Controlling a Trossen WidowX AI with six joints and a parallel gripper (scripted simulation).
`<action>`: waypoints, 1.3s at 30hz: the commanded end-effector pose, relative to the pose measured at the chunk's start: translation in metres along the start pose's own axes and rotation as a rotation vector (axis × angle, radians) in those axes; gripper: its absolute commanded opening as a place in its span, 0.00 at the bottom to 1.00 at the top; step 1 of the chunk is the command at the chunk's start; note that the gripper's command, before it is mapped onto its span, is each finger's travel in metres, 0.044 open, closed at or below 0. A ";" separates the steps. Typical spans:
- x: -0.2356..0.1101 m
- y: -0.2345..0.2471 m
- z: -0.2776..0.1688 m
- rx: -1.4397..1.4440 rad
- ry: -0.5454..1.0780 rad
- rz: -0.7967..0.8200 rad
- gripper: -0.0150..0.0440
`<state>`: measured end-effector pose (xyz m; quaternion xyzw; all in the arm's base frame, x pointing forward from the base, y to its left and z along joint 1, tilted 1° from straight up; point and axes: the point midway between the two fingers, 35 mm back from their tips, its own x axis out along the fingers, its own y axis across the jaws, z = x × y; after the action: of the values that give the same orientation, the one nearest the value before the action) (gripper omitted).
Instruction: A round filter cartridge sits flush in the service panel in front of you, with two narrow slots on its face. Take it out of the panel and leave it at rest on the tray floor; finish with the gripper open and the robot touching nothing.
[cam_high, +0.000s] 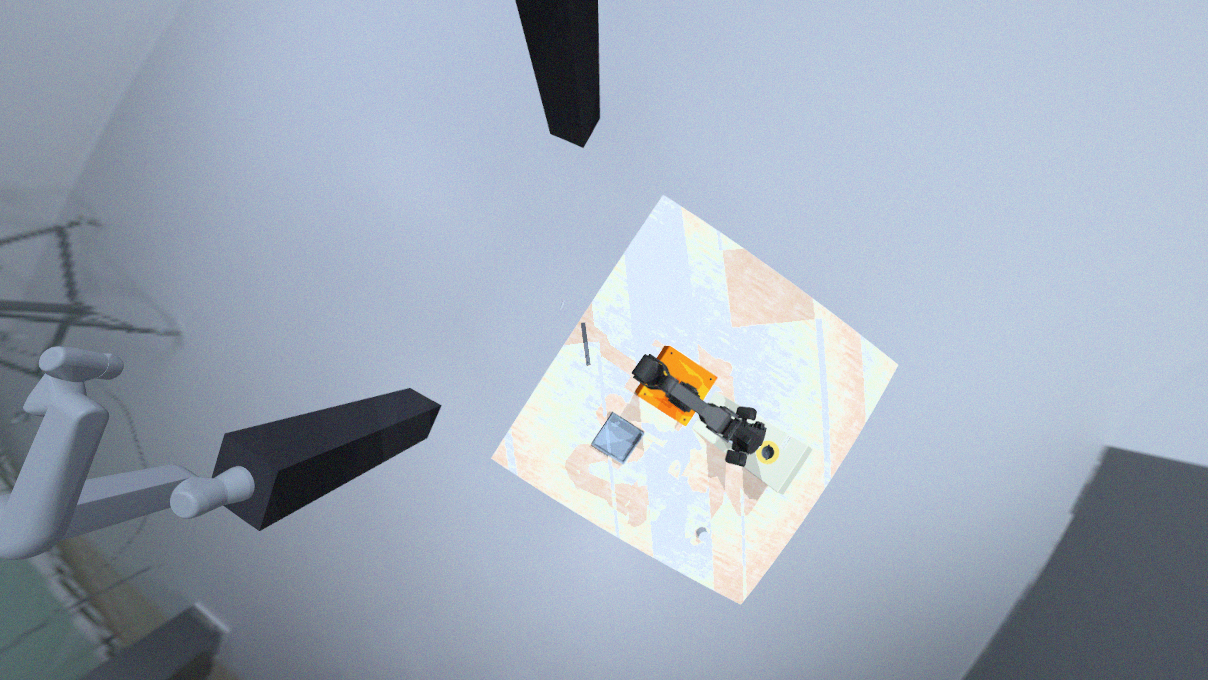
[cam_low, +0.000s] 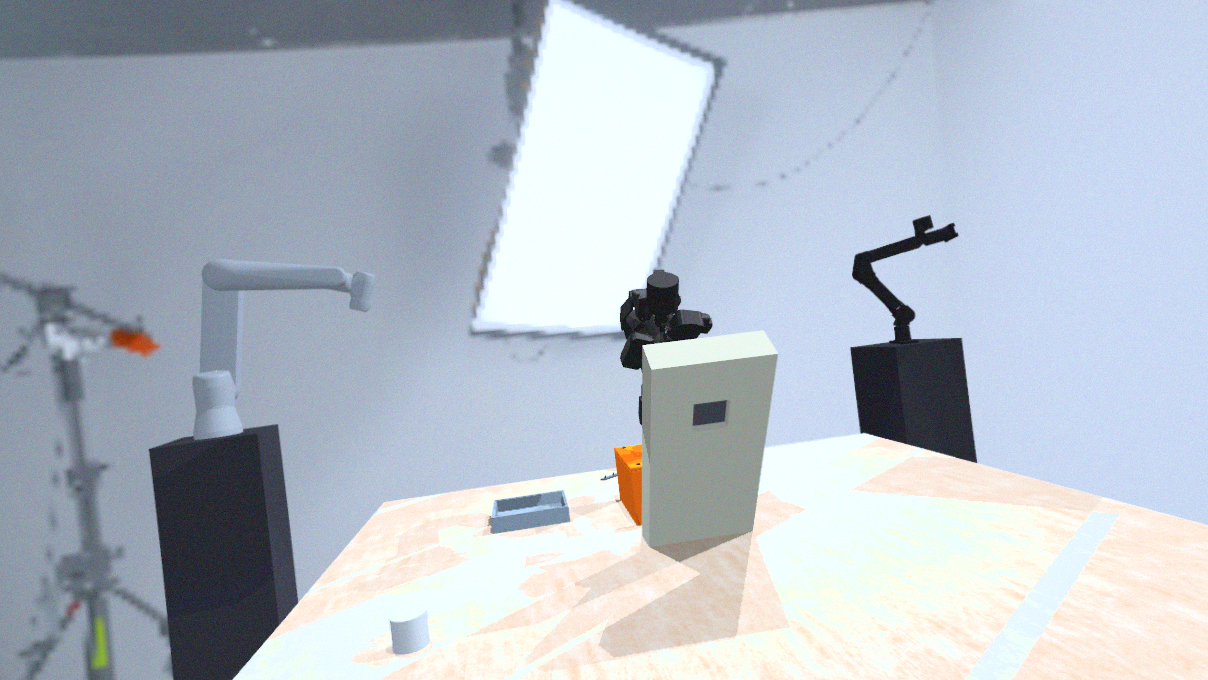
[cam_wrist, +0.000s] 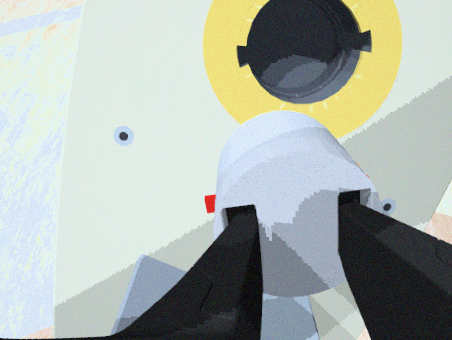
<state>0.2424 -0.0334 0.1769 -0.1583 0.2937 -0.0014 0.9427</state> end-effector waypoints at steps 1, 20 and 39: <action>0.001 0.005 -0.011 -0.004 -0.008 0.001 0.25; 0.005 0.011 -0.026 0.000 0.003 0.001 0.45; -0.013 -0.021 0.053 -0.003 -0.013 -0.002 0.58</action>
<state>0.2603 -0.0363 0.2177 -0.1591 0.2899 -0.0023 0.9437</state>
